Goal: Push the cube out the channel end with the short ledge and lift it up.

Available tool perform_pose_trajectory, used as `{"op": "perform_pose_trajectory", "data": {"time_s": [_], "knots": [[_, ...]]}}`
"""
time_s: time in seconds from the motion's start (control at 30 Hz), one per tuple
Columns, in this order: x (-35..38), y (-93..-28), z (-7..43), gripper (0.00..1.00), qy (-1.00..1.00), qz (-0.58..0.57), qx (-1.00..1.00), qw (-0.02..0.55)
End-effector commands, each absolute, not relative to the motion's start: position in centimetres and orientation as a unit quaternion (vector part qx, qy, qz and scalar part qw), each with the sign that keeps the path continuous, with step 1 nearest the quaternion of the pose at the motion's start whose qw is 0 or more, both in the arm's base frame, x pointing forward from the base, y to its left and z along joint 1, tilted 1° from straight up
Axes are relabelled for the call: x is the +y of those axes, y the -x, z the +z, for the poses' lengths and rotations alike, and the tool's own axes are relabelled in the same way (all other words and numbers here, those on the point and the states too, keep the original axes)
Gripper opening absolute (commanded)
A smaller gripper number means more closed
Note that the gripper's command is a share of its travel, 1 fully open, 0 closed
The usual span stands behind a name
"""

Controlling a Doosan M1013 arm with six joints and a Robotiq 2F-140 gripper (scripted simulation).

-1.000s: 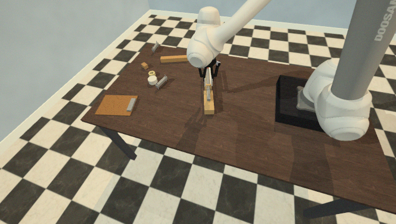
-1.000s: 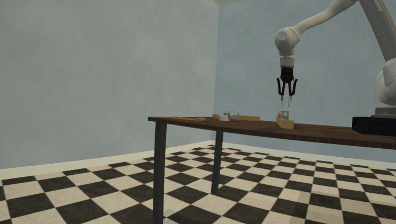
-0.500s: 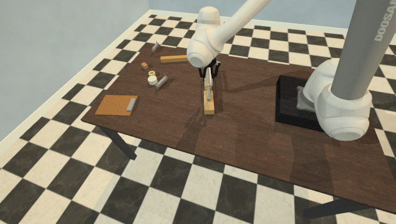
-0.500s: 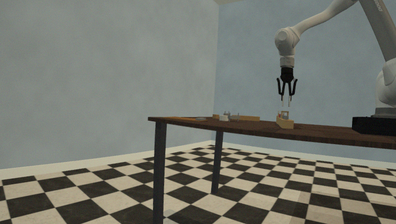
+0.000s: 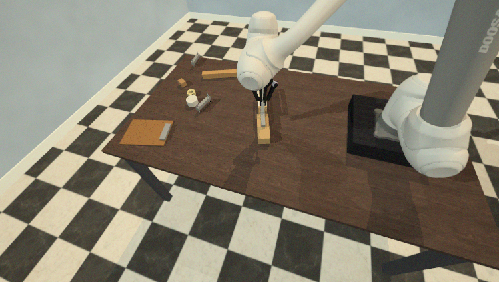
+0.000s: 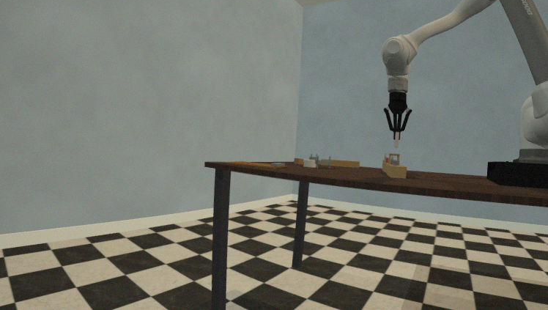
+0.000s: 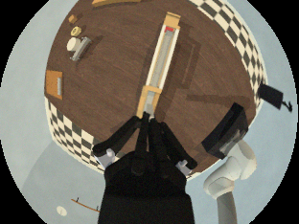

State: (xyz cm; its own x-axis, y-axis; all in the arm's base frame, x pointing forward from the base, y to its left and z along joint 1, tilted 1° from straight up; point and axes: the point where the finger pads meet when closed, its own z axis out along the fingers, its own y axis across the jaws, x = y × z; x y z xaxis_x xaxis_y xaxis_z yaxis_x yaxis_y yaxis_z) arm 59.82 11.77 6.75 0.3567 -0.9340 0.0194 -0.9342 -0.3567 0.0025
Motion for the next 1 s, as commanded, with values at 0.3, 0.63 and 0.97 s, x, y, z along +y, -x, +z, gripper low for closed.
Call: {"op": "perform_pose_trajectory", "data": {"time_s": [0.3, 0.63, 0.97], "knots": [[18.2, -57.3, 5.0, 0.00, -0.823, 0.008, -0.568, 0.007], [18.1, -57.3, 2.1, 0.00, -0.823, 0.008, -0.568, 0.007], [18.1, -57.3, 0.5, 0.00, -0.823, 0.008, -0.568, 0.007]]}}
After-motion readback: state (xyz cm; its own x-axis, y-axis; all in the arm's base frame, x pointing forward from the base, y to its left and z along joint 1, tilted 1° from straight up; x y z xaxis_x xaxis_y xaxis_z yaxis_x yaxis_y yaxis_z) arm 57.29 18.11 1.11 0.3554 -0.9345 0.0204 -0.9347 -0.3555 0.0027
